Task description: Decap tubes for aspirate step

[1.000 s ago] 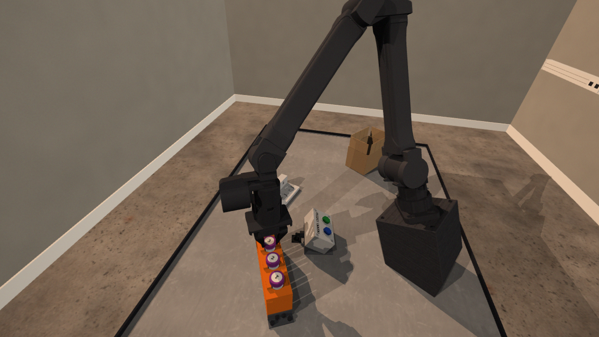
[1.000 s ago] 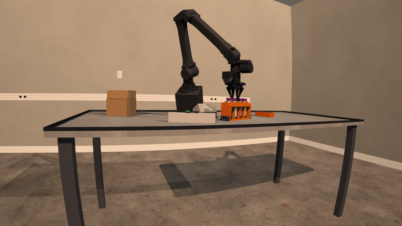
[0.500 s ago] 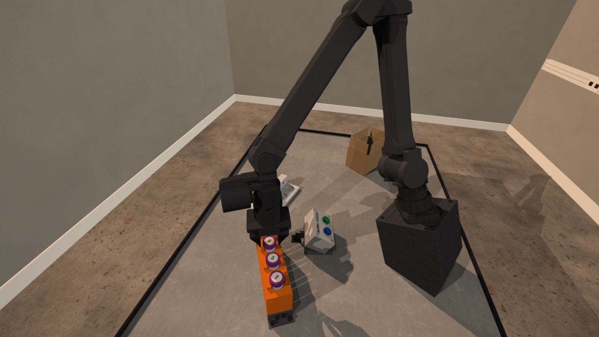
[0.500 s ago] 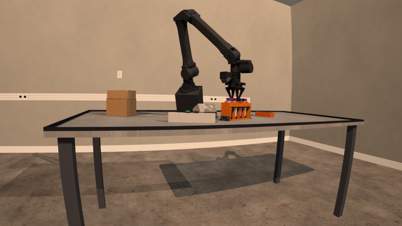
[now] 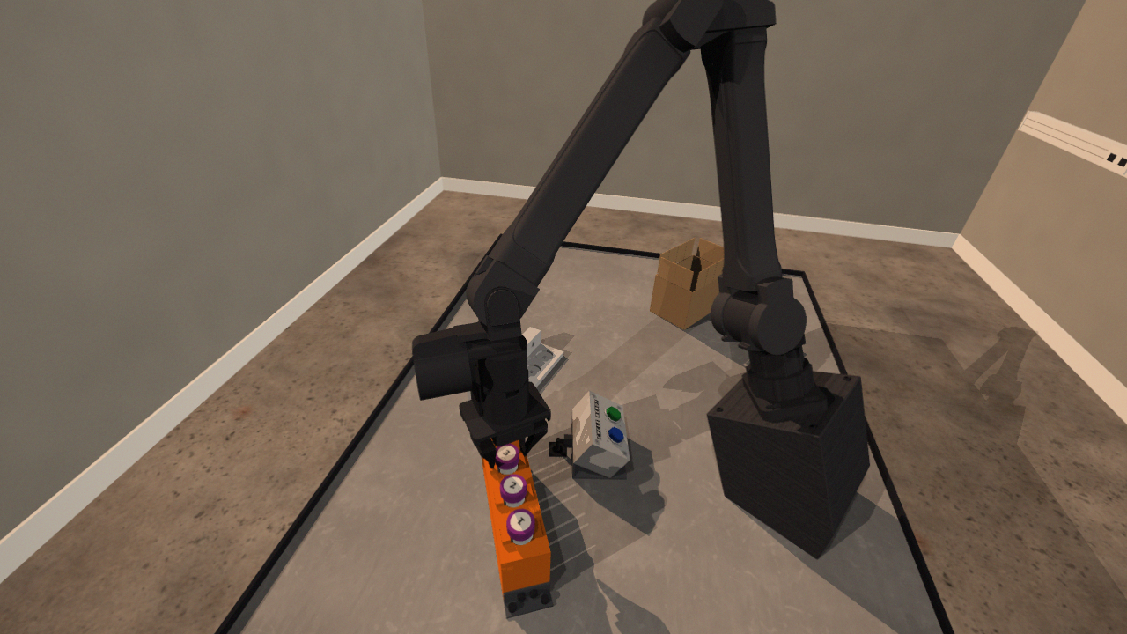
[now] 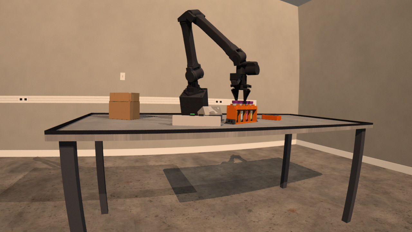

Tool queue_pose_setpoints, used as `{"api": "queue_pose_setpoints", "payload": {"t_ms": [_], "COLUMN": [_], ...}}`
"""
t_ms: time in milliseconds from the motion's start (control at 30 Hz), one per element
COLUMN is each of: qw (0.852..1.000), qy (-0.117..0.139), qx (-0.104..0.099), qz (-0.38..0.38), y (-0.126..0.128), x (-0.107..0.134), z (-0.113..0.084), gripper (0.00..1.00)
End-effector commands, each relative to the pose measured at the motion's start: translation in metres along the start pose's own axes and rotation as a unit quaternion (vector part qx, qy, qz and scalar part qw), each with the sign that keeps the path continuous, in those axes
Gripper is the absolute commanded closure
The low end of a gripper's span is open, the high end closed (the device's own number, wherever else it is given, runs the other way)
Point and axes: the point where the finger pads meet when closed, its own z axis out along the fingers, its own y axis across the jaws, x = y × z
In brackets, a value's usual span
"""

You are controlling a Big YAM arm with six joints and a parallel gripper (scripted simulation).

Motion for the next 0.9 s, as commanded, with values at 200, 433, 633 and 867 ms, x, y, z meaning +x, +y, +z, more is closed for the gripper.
{"api": "queue_pose_setpoints", "payload": {"t_ms": [200, 433, 633, 867], "qw": [0.967, 0.932, 0.875, 0.79], "qy": [0.004, -0.002, 0.002, 0.001], "qx": [-0.006, -0.011, -0.007, -0.007], "qz": [-0.253, -0.362, -0.485, -0.613], "y": [0.0075, 0.0103, 0.0076, 0.0077], "x": [0.0035, -0.0014, 0.0034, 0.0035], "z": [-0.0025, -0.0057, -0.0026, -0.0027], "gripper": [0.51, 0.51, 0.51, 0.51]}}
